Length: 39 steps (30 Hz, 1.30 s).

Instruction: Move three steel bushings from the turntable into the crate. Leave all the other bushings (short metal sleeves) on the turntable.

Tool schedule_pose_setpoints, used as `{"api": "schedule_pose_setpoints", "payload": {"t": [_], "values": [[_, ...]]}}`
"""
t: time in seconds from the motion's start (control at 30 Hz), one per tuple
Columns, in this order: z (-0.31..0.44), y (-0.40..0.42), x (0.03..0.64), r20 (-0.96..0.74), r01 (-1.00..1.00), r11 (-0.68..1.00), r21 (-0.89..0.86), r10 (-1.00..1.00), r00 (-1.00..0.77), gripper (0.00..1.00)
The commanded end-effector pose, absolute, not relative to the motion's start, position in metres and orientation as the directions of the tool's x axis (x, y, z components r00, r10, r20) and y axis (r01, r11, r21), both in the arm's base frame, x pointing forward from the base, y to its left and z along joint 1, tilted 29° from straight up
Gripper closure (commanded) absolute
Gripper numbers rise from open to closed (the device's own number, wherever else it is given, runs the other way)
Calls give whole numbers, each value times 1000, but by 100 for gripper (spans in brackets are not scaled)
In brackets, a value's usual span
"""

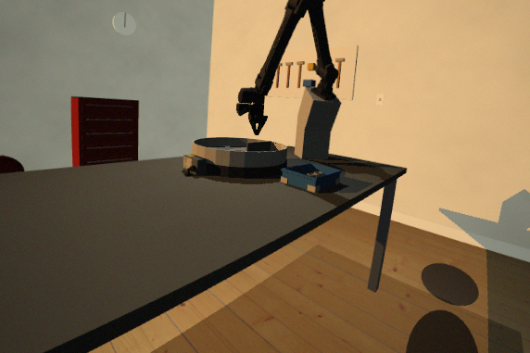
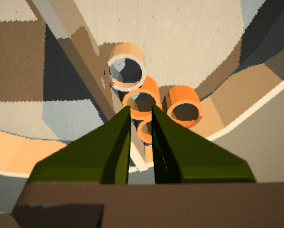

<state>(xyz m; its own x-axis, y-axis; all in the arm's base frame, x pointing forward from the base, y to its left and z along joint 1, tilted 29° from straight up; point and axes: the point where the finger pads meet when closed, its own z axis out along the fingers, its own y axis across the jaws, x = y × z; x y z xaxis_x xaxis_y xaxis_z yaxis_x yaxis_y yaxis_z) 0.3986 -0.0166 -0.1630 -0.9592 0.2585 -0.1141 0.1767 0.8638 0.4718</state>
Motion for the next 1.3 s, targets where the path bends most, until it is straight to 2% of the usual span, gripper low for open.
{"api": "schedule_pose_setpoints", "payload": {"t": [0.0, 1.07, 1.27], "values": [[-152, -28, 408, -154, 170, 865, 472, 271, -950, 87], [-152, -28, 409, -156, 170, 865, 472, 271, -950, 87], [-182, -6, 411, -126, 170, 865, 473, 257, -958, 87]]}}
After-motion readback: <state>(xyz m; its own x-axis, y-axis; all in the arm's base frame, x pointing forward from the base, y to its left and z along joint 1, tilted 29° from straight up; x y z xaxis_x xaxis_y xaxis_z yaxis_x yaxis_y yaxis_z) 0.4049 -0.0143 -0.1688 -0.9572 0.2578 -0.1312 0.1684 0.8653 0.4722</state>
